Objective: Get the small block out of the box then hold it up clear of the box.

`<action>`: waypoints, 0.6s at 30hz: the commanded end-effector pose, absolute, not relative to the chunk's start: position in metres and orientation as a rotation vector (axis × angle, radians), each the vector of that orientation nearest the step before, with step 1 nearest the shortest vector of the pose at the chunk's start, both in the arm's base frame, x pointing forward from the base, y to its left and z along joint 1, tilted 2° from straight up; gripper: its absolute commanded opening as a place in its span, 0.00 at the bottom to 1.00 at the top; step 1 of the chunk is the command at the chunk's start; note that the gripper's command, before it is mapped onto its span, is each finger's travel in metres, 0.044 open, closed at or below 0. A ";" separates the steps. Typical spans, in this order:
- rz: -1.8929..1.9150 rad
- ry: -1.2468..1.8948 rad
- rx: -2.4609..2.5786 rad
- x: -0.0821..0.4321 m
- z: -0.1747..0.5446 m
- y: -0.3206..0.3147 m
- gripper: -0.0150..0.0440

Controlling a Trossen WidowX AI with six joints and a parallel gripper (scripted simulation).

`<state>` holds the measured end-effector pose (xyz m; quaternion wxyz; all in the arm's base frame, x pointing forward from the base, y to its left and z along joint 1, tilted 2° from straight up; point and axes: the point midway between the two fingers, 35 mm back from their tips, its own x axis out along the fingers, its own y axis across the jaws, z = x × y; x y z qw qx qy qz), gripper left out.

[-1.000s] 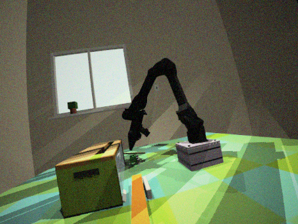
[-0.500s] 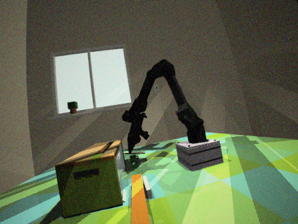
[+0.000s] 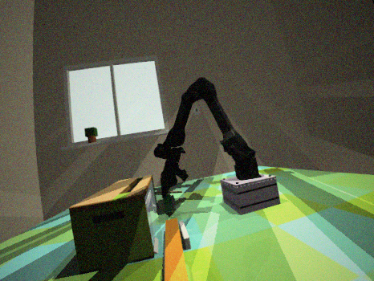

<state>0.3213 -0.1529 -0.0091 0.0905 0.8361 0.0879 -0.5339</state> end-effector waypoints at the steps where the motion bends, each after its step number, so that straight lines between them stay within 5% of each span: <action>1: -1.594 0.271 2.486 0.320 -0.019 -0.152 0.74; 10: -1.594 0.271 2.486 0.320 -0.031 -0.152 0.74; 18: -1.594 0.271 2.486 0.320 -0.031 -0.152 0.41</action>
